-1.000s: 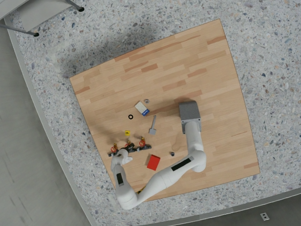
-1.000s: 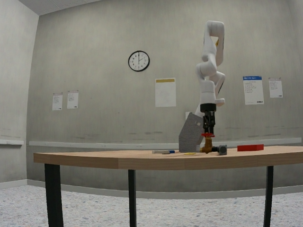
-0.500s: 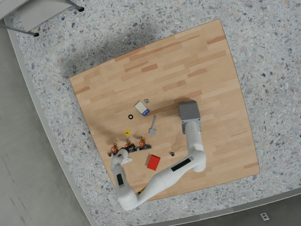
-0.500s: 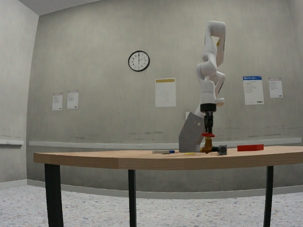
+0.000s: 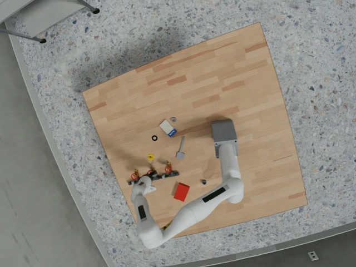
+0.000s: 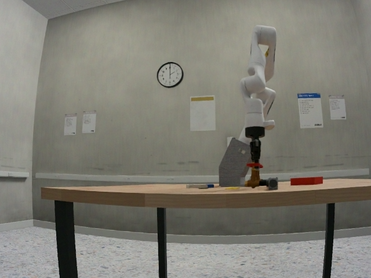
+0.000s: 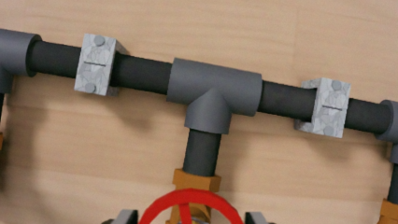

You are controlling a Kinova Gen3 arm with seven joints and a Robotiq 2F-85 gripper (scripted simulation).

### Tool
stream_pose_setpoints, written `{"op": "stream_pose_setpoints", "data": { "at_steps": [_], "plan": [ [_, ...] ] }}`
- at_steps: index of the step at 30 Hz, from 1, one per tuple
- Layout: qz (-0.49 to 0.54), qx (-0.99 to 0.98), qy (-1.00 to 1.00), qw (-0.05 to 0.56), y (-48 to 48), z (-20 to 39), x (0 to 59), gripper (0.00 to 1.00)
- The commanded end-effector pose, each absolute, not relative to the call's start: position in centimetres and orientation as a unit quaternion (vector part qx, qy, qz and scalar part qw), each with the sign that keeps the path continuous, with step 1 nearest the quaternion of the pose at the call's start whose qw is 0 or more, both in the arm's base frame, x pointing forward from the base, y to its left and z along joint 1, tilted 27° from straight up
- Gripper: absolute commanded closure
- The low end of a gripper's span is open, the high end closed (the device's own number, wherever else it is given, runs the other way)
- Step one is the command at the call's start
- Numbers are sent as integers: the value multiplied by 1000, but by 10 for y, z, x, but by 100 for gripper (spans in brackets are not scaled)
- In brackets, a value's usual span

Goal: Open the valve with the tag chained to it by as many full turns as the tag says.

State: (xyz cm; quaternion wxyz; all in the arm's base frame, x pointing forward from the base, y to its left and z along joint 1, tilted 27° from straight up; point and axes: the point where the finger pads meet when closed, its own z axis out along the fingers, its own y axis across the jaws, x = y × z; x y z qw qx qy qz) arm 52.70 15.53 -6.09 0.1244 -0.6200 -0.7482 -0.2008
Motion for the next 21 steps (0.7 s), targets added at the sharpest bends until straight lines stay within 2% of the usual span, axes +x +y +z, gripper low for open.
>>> {"op": "stream_pose_setpoints", "data": {
  "at_steps": [1, 21],
  "plan": [
    [-201, -620, -748, 124, 155, -60, 528, 48],
    [-202, -617, -751, 123, 155, -60, 528, 48]
  ]
}}
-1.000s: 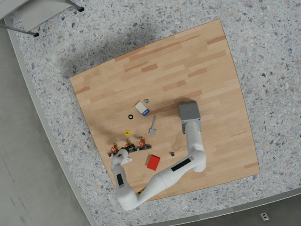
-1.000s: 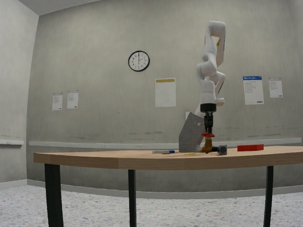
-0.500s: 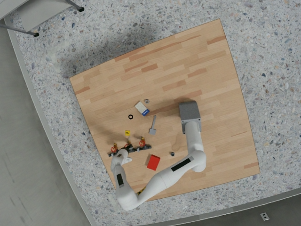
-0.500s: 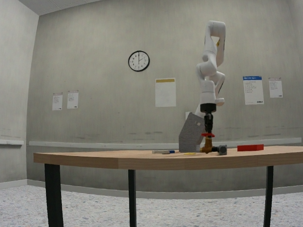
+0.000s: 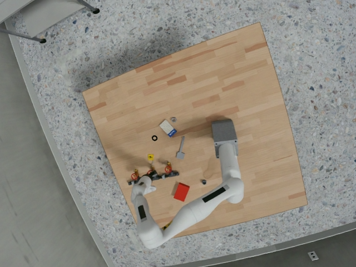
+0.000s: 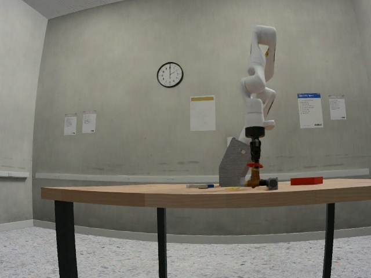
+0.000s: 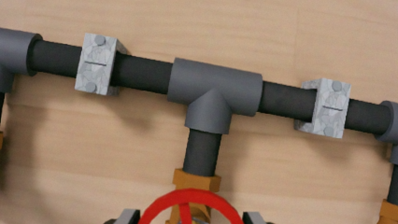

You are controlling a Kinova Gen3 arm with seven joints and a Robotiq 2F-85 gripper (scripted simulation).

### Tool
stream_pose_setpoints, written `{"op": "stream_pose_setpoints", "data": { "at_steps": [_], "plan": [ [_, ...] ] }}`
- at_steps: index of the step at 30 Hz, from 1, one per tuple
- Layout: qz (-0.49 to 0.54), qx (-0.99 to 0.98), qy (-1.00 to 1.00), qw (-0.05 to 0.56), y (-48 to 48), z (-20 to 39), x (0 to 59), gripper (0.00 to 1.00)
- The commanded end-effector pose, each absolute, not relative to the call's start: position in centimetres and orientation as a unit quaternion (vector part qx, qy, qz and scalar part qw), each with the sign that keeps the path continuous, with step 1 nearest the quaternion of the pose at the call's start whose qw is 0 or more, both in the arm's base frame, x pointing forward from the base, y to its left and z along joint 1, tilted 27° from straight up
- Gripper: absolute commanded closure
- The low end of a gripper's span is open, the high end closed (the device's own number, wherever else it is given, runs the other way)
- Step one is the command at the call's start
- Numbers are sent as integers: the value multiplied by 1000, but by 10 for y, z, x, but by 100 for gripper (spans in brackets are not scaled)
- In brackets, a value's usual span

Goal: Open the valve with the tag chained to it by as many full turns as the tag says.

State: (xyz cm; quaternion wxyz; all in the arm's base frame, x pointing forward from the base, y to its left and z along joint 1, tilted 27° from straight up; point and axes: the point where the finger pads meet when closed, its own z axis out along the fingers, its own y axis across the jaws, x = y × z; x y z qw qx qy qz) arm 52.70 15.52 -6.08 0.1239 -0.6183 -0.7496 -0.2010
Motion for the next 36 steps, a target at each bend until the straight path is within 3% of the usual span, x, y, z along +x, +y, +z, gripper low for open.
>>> {"op": "stream_pose_setpoints", "data": {
  "at_steps": [1, 25, 36],
  "plan": [
    [-202, -616, -752, 122, 155, -60, 528, 48],
    [-221, -470, -850, 84, 155, -60, 528, 48],
    [-234, -262, -936, 31, 155, -60, 528, 48]
  ]
}}
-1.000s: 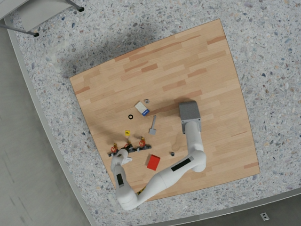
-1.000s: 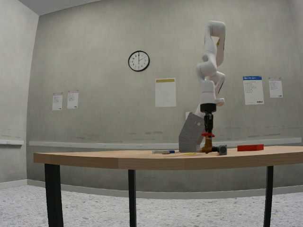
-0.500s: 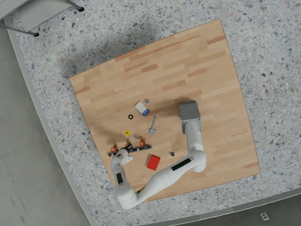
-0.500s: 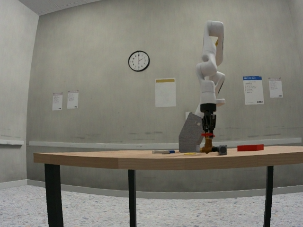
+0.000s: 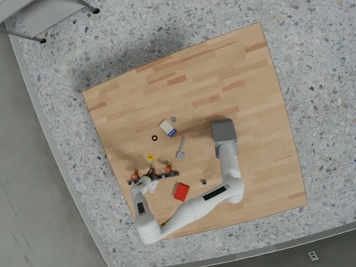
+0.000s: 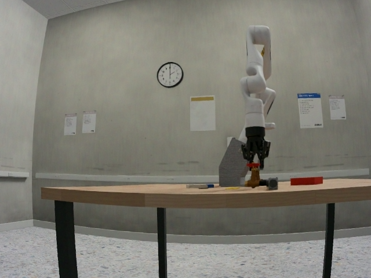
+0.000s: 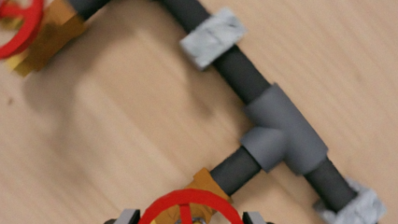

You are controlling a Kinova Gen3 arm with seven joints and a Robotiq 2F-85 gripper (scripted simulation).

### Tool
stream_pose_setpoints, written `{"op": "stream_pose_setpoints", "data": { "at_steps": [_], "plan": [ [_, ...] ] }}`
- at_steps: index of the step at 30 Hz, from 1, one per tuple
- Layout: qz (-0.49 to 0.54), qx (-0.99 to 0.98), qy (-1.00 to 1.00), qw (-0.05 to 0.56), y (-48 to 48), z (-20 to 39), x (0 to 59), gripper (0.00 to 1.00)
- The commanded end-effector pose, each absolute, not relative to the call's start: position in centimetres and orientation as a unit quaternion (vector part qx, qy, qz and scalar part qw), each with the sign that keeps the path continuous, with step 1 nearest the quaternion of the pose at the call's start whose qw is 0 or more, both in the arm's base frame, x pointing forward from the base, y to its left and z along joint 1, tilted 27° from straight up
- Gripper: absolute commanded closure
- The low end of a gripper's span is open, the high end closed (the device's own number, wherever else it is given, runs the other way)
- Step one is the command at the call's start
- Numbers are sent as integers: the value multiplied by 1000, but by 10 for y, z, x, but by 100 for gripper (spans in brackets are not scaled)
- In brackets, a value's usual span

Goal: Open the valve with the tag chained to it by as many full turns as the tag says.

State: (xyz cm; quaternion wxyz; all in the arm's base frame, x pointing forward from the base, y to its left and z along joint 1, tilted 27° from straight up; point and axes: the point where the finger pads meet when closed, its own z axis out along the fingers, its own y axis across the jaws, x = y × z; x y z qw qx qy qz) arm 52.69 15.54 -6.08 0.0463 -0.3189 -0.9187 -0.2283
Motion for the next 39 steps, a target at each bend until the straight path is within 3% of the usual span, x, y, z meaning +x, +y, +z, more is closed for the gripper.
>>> {"op": "stream_pose_setpoints", "data": {
  "at_steps": [1, 23, 39],
  "plan": [
    [-235, -239, -942, 25, 155, -60, 528, 48],
    [-219, 236, -943, -89, 155, -60, 528, 48],
    [-176, 539, -808, -157, 155, -60, 528, 48]
  ]
}}
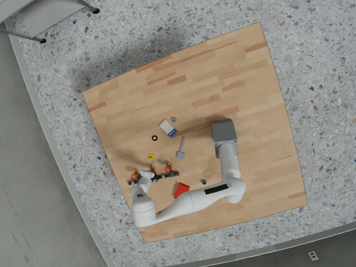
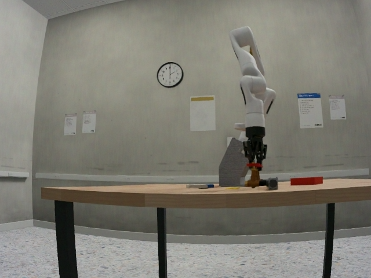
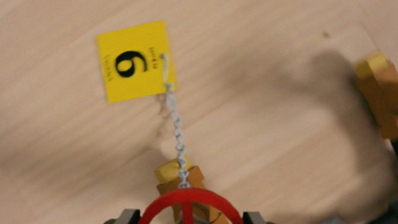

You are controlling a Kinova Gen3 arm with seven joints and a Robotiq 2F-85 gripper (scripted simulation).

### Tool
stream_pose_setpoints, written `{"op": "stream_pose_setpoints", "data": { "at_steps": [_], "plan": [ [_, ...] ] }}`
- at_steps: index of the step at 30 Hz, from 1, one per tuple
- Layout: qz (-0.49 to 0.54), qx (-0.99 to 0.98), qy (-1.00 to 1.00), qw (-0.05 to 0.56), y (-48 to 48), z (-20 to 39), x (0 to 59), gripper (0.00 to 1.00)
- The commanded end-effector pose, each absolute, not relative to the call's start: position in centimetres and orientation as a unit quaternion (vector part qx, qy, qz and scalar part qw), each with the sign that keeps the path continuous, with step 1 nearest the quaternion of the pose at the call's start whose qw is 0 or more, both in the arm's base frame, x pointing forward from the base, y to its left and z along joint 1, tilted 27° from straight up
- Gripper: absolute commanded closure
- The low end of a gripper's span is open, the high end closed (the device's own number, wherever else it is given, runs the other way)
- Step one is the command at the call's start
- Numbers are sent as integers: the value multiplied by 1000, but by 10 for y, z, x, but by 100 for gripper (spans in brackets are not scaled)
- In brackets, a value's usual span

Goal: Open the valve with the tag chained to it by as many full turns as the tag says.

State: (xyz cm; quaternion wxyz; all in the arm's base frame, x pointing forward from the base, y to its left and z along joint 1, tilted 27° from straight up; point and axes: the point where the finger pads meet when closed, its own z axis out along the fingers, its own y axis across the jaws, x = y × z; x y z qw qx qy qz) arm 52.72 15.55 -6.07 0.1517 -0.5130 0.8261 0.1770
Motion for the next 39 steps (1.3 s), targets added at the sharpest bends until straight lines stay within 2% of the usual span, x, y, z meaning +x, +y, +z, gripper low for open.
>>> {"op": "stream_pose_setpoints", "data": {
  "at_steps": [1, 14, 32, 33, 39],
  "plan": [
    [176, -539, 808, 157, 155, -60, 528, 48],
    [149, -662, 711, 184, 155, -60, 528, 48],
    [141, -691, 683, 190, 155, -60, 528, 48],
    [141, -691, 683, 190, 155, -60, 528, 0],
    [141, -691, 683, 190, 155, -60, 528, 0]
  ]
}}
